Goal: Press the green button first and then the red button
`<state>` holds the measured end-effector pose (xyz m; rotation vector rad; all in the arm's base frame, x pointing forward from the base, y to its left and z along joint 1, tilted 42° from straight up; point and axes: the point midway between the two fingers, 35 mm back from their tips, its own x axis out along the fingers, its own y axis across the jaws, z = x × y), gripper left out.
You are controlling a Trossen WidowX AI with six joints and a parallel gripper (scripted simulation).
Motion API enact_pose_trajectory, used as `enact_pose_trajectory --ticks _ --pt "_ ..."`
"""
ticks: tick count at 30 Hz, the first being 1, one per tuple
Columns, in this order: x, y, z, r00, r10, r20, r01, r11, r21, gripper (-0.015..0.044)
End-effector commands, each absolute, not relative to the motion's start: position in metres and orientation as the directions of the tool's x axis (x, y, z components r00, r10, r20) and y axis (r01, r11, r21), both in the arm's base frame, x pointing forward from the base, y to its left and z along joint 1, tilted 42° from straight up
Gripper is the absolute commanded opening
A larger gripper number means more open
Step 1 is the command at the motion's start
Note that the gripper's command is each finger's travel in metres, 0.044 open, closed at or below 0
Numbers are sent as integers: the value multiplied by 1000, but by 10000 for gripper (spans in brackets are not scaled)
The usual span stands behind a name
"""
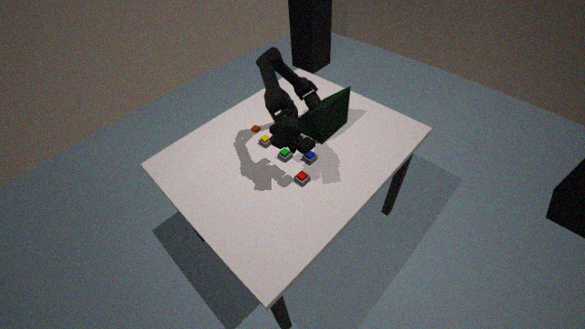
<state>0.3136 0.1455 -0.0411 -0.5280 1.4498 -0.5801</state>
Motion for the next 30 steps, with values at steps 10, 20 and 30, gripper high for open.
enact_pose_trajectory --ticks 10,20,30 --pt "322 162 -93 29 -658 -753 44 753 -657 20" --pt "322 135 -122 29 -660 -751 45 752 -658 20" --pt "323 125 -134 29 -660 -751 45 751 -659 20"
